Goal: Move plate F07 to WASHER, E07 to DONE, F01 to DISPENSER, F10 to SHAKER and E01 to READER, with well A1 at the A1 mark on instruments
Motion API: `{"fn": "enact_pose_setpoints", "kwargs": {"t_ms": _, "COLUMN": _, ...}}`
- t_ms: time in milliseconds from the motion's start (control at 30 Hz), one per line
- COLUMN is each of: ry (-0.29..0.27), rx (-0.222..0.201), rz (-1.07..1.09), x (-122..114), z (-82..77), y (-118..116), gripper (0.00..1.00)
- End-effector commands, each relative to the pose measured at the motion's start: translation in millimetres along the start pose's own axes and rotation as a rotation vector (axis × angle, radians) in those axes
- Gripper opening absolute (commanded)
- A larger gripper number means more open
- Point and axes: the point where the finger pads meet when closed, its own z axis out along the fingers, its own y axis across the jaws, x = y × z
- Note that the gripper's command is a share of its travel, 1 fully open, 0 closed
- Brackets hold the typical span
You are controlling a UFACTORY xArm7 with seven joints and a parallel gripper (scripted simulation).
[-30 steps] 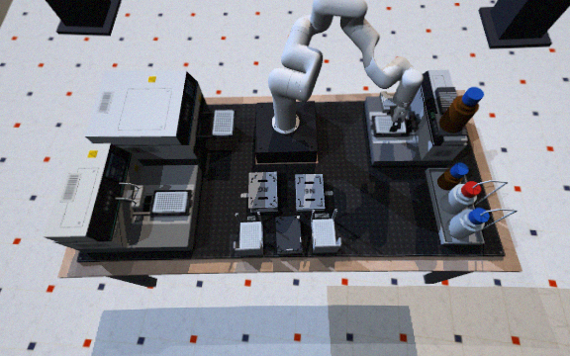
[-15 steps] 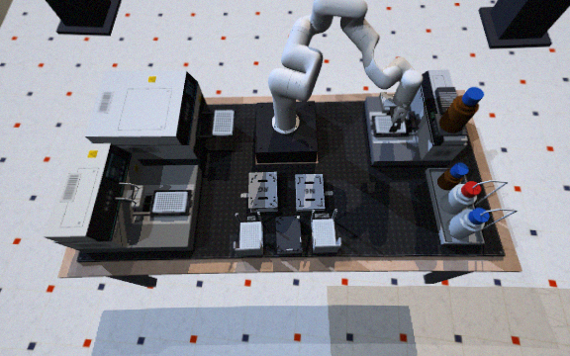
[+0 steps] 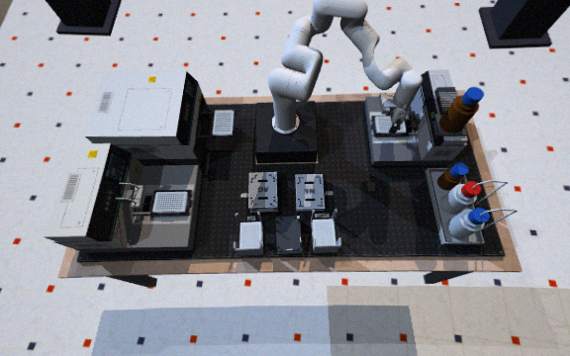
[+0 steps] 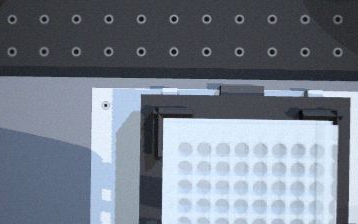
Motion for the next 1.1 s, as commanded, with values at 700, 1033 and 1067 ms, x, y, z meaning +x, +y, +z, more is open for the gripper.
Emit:
{"fn": "enact_pose_setpoints", "kwargs": {"t_ms": 700, "ry": -0.005, "rx": 0.000, "rz": 0.000, "x": -1.5, "z": 2.6, "y": -0.4, "gripper": 1.00}}
{"fn": "enact_pose_setpoints", "kwargs": {"t_ms": 1033, "ry": -0.005, "rx": 0.000, "rz": 0.000, "x": -1.5, "z": 2.5, "y": -0.4, "gripper": 0.00}}
{"fn": "enact_pose_setpoints", "kwargs": {"t_ms": 1067, "ry": -0.005, "rx": 0.000, "rz": 0.000, "x": -1.5, "z": 2.4, "y": -0.4, "gripper": 0.00}}
